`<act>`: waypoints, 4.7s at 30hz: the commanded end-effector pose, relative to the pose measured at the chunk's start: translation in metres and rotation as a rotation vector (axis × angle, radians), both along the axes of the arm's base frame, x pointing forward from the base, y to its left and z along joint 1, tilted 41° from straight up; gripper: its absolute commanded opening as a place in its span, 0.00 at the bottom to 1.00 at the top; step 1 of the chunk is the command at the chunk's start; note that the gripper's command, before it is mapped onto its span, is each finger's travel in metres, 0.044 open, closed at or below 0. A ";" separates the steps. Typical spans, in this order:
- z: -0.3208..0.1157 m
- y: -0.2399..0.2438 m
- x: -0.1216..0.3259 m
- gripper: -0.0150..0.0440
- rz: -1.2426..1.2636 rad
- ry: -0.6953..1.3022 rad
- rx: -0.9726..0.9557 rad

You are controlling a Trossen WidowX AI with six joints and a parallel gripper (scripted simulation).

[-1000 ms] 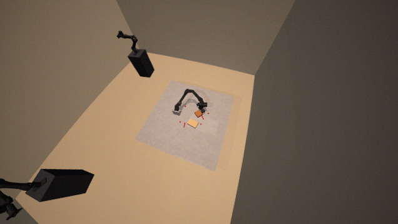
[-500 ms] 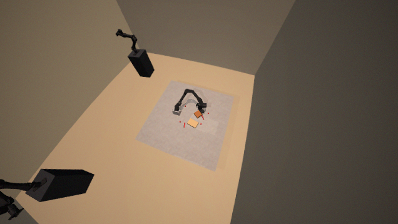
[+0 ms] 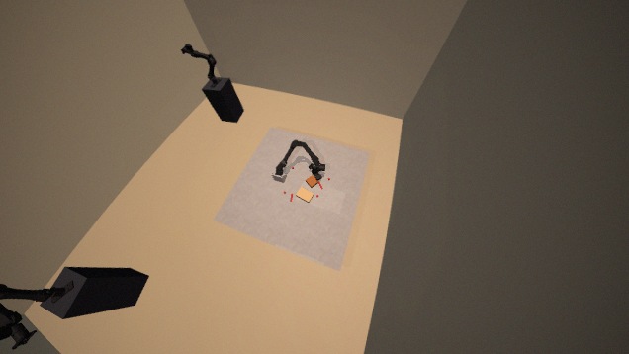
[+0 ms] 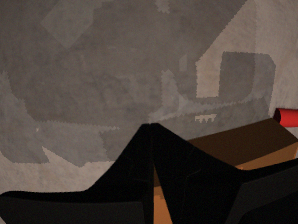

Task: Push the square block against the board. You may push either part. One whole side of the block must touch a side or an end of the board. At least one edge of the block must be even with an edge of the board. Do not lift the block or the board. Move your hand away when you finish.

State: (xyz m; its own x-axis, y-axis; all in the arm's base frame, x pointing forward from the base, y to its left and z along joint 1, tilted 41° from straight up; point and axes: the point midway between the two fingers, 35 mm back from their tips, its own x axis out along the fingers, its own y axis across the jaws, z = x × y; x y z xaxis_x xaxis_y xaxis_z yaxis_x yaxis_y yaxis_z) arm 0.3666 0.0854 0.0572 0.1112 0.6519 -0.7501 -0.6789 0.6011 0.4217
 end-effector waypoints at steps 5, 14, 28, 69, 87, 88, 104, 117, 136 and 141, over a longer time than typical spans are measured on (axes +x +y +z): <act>-0.006 -0.005 -0.005 0.25 0.004 0.000 -0.002; -0.011 -0.010 -0.010 0.25 0.004 0.001 -0.003; -0.019 -0.018 -0.017 0.25 0.004 0.001 -0.004; 0.045 -0.032 0.008 0.25 0.003 -0.001 -0.001; 0.013 -0.067 -0.040 0.25 -0.421 0.366 0.050; 0.012 -0.068 -0.043 0.25 -0.447 0.389 0.053; -0.016 -0.087 -0.097 0.25 -0.857 0.745 0.115; -0.060 -0.060 -0.114 0.25 -1.014 0.886 0.143; -0.069 -0.060 -0.104 0.25 -1.019 0.891 0.145; -0.070 -0.062 -0.100 0.25 -1.019 0.890 0.145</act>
State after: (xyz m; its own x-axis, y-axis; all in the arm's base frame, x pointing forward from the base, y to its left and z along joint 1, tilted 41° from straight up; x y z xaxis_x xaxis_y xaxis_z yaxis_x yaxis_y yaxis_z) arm 0.2635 0.0243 -0.0128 0.1038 0.6497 -0.7531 0.5726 0.5801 0.5793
